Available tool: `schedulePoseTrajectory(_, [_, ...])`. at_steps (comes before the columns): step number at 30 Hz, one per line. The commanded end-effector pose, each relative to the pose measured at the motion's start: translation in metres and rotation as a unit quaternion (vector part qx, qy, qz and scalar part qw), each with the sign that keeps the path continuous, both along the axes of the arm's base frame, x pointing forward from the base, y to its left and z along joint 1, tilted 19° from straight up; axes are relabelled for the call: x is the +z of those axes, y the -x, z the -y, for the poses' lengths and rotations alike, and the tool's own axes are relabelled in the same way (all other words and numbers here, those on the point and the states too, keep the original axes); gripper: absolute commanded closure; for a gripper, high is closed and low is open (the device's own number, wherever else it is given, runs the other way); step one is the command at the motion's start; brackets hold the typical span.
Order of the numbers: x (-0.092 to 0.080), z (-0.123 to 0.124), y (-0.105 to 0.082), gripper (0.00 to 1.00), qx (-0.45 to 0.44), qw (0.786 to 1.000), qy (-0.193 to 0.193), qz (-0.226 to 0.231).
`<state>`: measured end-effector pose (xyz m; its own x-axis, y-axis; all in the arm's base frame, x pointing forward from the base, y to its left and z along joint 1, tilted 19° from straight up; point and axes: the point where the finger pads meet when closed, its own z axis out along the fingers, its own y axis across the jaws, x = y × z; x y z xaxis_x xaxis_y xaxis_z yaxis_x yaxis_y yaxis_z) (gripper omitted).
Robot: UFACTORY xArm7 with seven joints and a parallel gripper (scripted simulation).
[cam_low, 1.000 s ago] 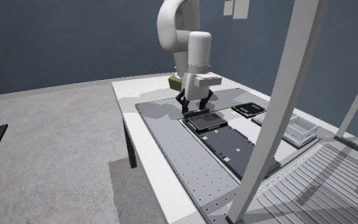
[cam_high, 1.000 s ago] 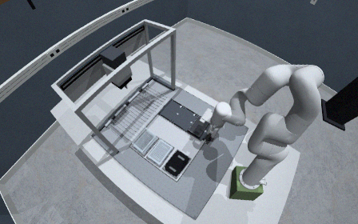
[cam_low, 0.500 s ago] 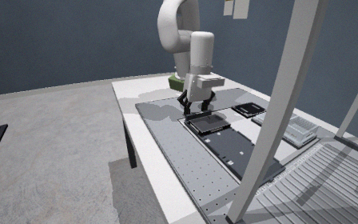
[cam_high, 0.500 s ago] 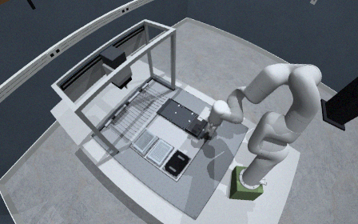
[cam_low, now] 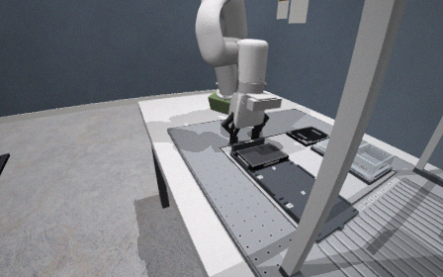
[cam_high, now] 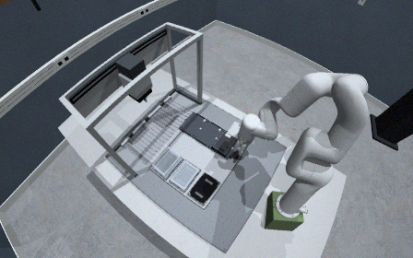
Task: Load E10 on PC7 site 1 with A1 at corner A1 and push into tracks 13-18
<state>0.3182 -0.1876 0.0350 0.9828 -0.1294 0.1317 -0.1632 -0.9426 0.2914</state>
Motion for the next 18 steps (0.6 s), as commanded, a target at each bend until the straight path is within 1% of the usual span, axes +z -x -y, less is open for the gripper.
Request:
schedulePoseTrajectory(1, [0.001, 0.001, -0.005, 0.18, 0.001, 1.0, 0.001, 0.001])
schedulePoseTrajectory(18, [0.003, 0.003, -0.019, 0.18, 0.001, 1.0, 0.001, 0.001])
